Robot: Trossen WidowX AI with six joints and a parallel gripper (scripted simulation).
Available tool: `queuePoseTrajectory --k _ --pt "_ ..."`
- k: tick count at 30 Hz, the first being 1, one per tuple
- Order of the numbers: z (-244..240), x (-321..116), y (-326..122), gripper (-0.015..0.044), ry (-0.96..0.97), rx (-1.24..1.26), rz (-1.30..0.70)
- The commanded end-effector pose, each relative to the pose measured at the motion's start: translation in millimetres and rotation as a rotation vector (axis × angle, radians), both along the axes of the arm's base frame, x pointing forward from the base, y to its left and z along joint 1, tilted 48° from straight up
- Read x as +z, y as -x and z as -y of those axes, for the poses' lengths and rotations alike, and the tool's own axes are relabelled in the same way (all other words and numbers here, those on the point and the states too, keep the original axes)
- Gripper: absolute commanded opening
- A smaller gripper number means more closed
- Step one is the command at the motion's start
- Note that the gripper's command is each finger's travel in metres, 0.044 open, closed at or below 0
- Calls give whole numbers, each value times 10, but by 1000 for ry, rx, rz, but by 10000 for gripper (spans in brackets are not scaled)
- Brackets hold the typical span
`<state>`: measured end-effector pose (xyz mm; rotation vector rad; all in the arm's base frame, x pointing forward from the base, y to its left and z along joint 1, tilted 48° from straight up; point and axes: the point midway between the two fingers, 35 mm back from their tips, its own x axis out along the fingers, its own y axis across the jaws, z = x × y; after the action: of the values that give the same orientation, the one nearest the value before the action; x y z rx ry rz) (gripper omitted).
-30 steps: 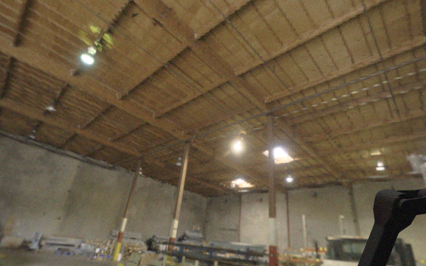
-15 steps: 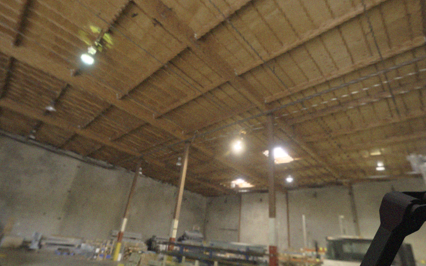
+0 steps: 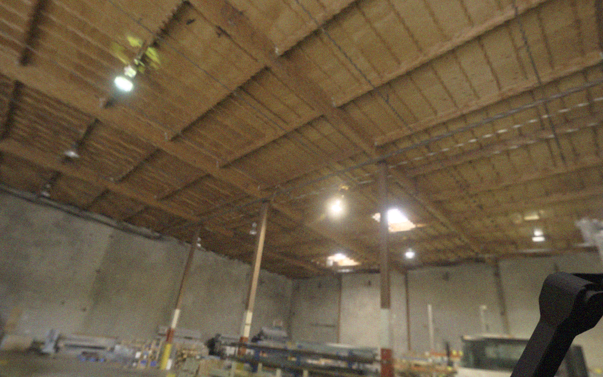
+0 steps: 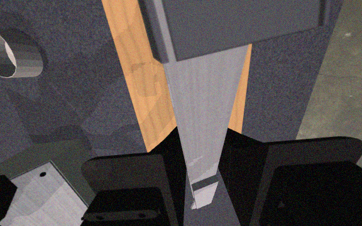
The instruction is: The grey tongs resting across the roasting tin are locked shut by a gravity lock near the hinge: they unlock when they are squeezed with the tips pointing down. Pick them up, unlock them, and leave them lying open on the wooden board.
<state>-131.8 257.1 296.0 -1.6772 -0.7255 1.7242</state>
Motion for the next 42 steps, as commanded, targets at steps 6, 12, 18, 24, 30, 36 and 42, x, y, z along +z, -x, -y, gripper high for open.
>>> queuePoseTrajectory --k 6,12,18,24,30,36,42 --pt "-113 -97 24 -150 3 3 1" --pt "-189 -158 35 -150 3 3 1" --pt "-265 -221 42 -150 3 2 1" --pt "-340 -284 45 -150 3 2 1" --pt "-414 -349 44 -150 2 2 1" --pt "-487 -414 40 -150 1 3 2" --pt "-558 -480 32 -150 0 3 2"
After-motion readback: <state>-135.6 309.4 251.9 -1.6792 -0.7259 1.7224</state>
